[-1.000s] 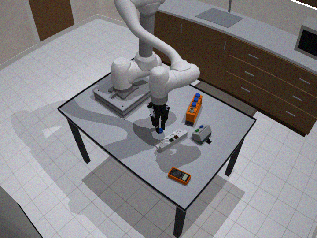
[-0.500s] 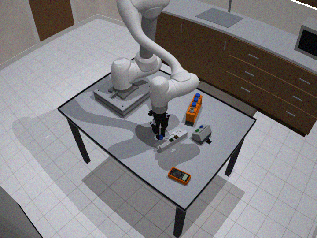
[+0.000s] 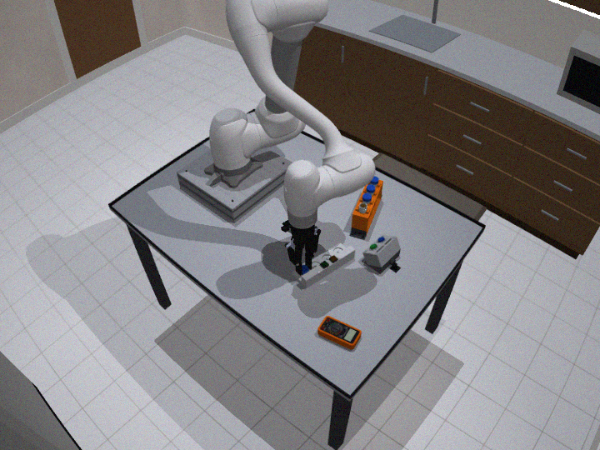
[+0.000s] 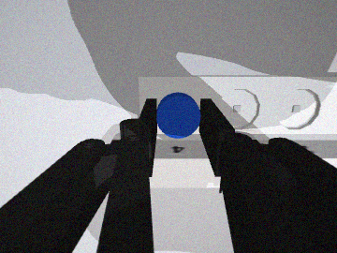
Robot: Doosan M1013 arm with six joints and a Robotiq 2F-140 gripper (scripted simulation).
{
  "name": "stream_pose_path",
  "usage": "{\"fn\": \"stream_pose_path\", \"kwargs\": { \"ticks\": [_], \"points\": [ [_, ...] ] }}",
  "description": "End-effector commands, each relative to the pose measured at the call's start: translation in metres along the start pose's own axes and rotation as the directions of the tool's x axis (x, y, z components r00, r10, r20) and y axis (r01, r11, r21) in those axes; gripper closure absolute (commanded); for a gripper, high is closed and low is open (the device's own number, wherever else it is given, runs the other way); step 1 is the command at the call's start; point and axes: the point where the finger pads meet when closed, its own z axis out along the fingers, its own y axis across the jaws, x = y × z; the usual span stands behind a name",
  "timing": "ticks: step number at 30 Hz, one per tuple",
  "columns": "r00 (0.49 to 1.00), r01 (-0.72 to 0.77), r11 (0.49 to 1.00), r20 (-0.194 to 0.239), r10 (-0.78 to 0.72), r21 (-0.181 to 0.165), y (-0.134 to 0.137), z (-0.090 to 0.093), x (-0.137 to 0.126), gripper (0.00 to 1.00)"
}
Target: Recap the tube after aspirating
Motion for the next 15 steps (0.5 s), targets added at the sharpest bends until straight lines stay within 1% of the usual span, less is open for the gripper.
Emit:
{"fn": "stream_pose_path", "kwargs": {
  "ticks": [1, 15],
  "points": [
    [1.0, 0.0, 1.0, 0.001, 0.0, 0.0, 0.0, -0.0004, -0.0005, 0.7],
    [1.0, 0.0, 1.0, 0.001, 0.0, 0.0, 0.0, 0.0041, -0.0004, 0.7]
  ]
}}
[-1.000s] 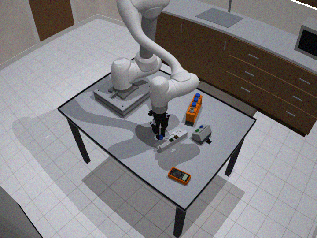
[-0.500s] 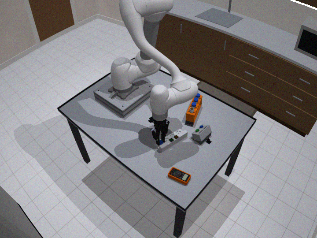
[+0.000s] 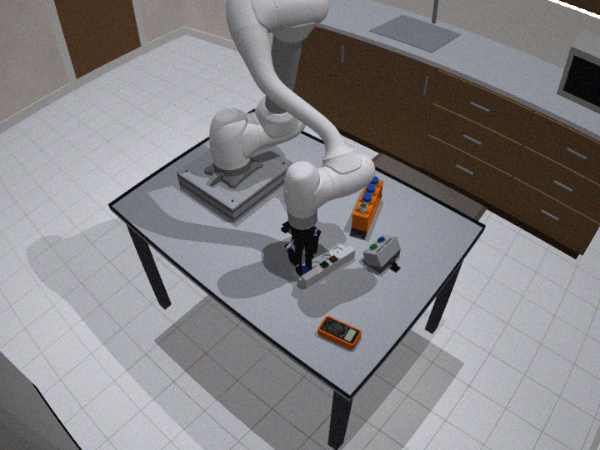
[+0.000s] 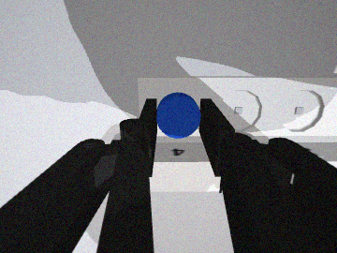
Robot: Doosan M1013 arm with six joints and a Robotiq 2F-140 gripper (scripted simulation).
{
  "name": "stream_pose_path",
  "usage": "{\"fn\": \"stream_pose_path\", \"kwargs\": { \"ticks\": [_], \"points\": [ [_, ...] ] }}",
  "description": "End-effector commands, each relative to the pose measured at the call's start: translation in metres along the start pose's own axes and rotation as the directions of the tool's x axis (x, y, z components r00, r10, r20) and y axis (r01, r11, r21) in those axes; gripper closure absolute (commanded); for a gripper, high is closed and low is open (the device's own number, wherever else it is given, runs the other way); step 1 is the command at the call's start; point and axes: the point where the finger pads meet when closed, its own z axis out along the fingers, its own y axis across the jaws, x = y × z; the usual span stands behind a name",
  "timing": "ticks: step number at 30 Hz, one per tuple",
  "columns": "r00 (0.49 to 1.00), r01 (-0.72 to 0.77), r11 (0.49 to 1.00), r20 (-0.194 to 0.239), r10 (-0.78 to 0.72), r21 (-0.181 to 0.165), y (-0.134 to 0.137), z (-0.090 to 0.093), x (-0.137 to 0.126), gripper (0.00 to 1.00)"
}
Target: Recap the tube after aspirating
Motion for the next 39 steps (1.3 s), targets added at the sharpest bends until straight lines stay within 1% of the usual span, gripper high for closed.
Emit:
{"fn": "stream_pose_path", "kwargs": {
  "ticks": [1, 14, 15, 29, 32, 34, 39],
  "points": [
    [1.0, 0.0, 1.0, 0.001, 0.0, 0.0, 0.0, 0.0, 0.0, 0.7],
    [1.0, 0.0, 1.0, 0.001, 0.0, 0.0, 0.0, 0.005, 0.0, 0.7],
    [1.0, 0.0, 1.0, 0.001, 0.0, 0.0, 0.0, 0.005, 0.0, 0.64],
    [1.0, 0.0, 1.0, 0.001, 0.0, 0.0, 0.0, 0.005, 0.0, 0.64],
    [1.0, 0.0, 1.0, 0.001, 0.0, 0.0, 0.0, -0.01, 0.0, 0.64],
    [1.0, 0.0, 1.0, 0.001, 0.0, 0.0, 0.0, -0.01, 0.0, 0.64],
    [1.0, 0.0, 1.0, 0.001, 0.0, 0.0, 0.0, -0.035, 0.0, 0.64]
  ]
}}
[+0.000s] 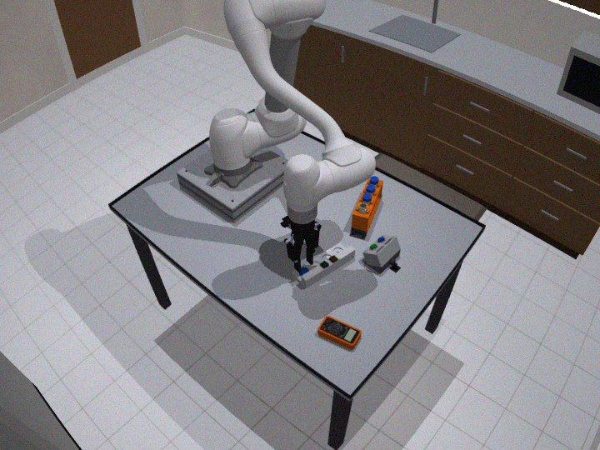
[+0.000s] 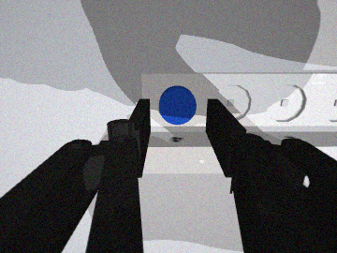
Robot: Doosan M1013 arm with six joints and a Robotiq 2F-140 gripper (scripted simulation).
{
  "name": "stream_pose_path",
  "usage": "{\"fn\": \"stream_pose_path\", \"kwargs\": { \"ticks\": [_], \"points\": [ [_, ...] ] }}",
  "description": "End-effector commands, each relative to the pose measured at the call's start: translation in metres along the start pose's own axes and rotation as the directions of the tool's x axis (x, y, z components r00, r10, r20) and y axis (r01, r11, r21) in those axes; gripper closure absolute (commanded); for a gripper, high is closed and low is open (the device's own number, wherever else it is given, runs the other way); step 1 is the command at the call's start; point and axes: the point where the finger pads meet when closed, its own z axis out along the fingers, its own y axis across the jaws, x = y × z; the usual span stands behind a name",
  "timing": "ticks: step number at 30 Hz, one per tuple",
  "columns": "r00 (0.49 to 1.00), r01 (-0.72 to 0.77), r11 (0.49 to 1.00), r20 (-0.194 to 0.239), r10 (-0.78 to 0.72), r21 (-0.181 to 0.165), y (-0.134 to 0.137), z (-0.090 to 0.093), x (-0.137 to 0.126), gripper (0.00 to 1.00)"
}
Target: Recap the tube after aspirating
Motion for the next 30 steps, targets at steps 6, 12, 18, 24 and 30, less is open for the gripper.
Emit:
{"fn": "stream_pose_path", "kwargs": {
  "ticks": [6, 12, 18, 24, 30],
  "points": [
    [1.0, 0.0, 1.0, 0.001, 0.0, 0.0, 0.0, -0.04, 0.0, 0.64],
    [1.0, 0.0, 1.0, 0.001, 0.0, 0.0, 0.0, -0.06, 0.0, 0.64],
    [1.0, 0.0, 1.0, 0.001, 0.0, 0.0, 0.0, -0.09, 0.0, 0.64],
    [1.0, 0.0, 1.0, 0.001, 0.0, 0.0, 0.0, -0.108, 0.0, 0.64],
    [0.945, -0.327, 0.945, 0.001, 0.327, -0.001, 0.031, -0.102, -0.01, 0.9]
  ]
}}
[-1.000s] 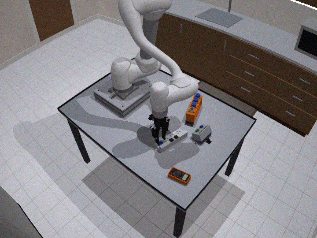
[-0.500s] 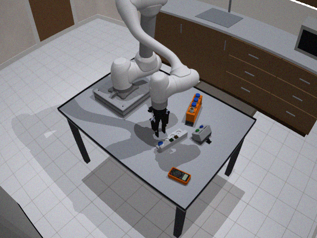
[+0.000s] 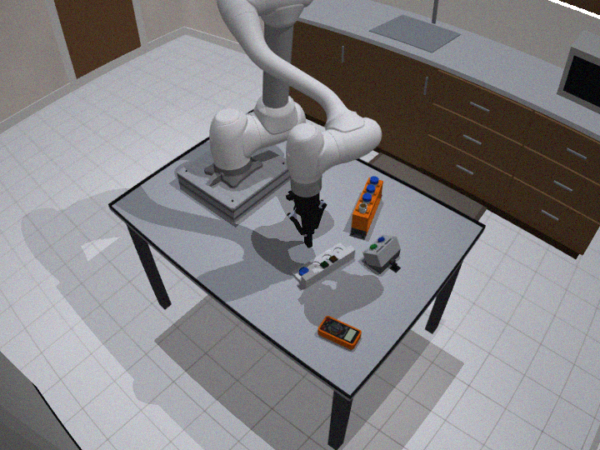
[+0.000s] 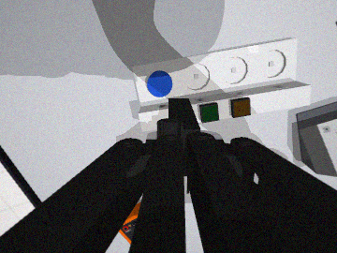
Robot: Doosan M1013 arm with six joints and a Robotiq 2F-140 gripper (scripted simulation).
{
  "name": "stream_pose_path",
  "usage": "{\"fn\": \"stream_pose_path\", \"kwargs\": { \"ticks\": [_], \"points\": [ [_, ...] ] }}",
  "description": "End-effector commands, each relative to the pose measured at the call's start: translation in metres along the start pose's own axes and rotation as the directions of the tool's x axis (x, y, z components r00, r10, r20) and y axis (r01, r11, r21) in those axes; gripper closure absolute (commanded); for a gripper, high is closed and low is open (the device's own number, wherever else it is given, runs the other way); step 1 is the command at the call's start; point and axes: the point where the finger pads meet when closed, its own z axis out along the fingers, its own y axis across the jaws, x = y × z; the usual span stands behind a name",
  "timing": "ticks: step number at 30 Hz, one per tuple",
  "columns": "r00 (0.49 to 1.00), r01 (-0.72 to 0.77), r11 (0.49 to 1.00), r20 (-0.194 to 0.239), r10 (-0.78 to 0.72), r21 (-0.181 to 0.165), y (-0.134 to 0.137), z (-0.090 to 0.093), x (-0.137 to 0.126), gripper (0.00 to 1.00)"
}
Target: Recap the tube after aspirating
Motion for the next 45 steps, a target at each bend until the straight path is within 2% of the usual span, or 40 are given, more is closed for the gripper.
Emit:
{"fn": "stream_pose_path", "kwargs": {
  "ticks": [1, 4, 7, 10, 14, 16, 18, 20, 31, 33, 40, 45],
  "points": [
    [0.968, -0.251, 0.968, 0.005, 0.251, 0.015, 0.023, 0.004, -0.004, 0.9],
    [0.91, -0.416, 0.909, 0.007, 0.416, 0.012, 0.042, 0.008, -0.007, 0.9],
    [0.829, -0.559, 0.829, 0.008, 0.559, 0.01, 0.058, 0.011, -0.009, 0.9],
    [0.728, -0.685, 0.728, 0.01, 0.685, 0.008, 0.074, 0.014, -0.011, 0.9],
    [0.564, -0.825, 0.564, 0.011, 0.825, 0.006, 0.095, 0.019, -0.014, 0.9],
    [0.564, -0.825, 0.564, 0.011, 0.825, 0.006, 0.095, 0.019, -0.014, 0.9],
    [0.401, -0.916, 0.401, 0.014, 0.916, 0.005, 0.111, 0.022, -0.017, 0.9],
    [0.307, -0.952, 0.307, 0.015, 0.951, 0.004, 0.126, 0.025, -0.019, 0.9],
    [0.307, -0.952, 0.307, 0.015, 0.952, 0.004, 0.215, 0.043, -0.031, 0.9],
    [0.307, -0.952, 0.307, 0.015, 0.952, 0.004, 0.215, 0.043, -0.031, 0.9],
    [0.307, -0.952, 0.307, 0.015, 0.952, 0.004, 0.271, 0.054, -0.04, 0.9],
    [0.307, -0.952, 0.307, 0.015, 0.952, 0.004, 0.271, 0.054, -0.04, 0.9]
  ]
}}
